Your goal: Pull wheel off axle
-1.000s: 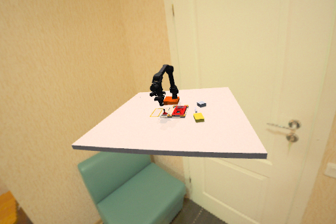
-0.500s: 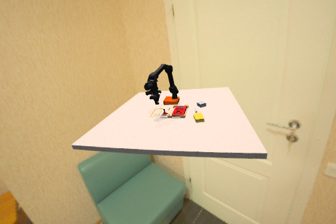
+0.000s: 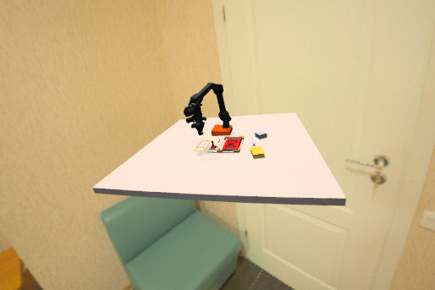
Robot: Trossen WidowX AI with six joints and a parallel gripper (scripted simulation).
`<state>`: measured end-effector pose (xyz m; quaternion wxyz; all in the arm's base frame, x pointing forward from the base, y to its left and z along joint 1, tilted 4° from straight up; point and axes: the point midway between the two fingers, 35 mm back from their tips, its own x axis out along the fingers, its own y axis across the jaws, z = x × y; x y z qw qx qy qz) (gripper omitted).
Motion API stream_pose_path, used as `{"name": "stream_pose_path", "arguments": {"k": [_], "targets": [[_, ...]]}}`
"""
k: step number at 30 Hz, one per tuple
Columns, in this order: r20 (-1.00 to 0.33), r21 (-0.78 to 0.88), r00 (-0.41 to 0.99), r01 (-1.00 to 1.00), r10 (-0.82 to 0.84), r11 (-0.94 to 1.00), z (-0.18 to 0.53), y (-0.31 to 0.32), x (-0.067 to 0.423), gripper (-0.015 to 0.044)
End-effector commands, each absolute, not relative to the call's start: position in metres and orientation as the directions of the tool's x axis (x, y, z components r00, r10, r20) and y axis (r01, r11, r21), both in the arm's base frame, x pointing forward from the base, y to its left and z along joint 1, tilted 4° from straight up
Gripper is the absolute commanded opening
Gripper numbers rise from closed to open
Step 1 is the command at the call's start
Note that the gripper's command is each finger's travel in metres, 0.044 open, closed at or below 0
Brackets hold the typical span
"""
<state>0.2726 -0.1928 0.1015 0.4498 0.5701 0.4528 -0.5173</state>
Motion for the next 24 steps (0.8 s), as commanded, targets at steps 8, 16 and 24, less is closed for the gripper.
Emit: {"name": "stream_pose_path", "arguments": {"k": [8,16,24], "targets": [[-0.997,0.04,0.05,0.983,0.052,-0.18,0.069,-0.192,0.275,0.0],[-0.997,0.04,0.05,0.983,0.053,-0.18,0.018,-0.189,0.277,0.0],[-0.997,0.035,0.046,0.984,0.058,-0.175,0.007,-0.187,0.275,0.0026]]}}
